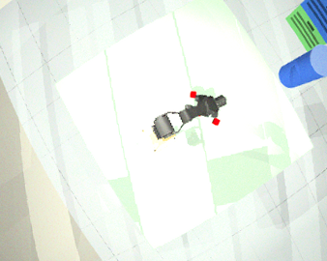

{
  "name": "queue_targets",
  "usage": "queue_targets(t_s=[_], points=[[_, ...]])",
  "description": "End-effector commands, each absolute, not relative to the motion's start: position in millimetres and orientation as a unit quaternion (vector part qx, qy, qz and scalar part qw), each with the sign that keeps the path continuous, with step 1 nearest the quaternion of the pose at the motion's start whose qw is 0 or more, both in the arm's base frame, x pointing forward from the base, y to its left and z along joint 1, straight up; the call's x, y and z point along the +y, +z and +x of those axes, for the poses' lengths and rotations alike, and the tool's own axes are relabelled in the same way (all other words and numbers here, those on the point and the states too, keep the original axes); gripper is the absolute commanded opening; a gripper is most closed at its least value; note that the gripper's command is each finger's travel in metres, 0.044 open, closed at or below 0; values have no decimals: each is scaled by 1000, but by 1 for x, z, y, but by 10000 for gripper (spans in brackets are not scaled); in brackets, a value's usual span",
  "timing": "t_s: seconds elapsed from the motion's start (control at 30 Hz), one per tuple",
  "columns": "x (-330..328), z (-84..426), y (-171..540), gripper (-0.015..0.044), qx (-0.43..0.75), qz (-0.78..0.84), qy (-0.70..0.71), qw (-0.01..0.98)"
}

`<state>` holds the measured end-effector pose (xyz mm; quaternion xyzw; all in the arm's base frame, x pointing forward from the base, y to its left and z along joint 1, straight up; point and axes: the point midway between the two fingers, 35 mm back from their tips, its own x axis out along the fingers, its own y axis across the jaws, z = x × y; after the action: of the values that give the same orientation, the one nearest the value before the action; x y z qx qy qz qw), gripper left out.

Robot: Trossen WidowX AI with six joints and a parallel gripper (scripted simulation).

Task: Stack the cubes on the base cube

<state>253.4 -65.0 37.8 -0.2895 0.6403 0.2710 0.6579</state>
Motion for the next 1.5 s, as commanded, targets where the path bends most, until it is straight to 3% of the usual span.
queue_targets(t_s=[0.0,1.17,1.47], points=[[-64,252,36,105,641,-288,275,656],[-65,251,144,105,641,-288,275,657],[-60,255,144,105,658,-242,230,675]])
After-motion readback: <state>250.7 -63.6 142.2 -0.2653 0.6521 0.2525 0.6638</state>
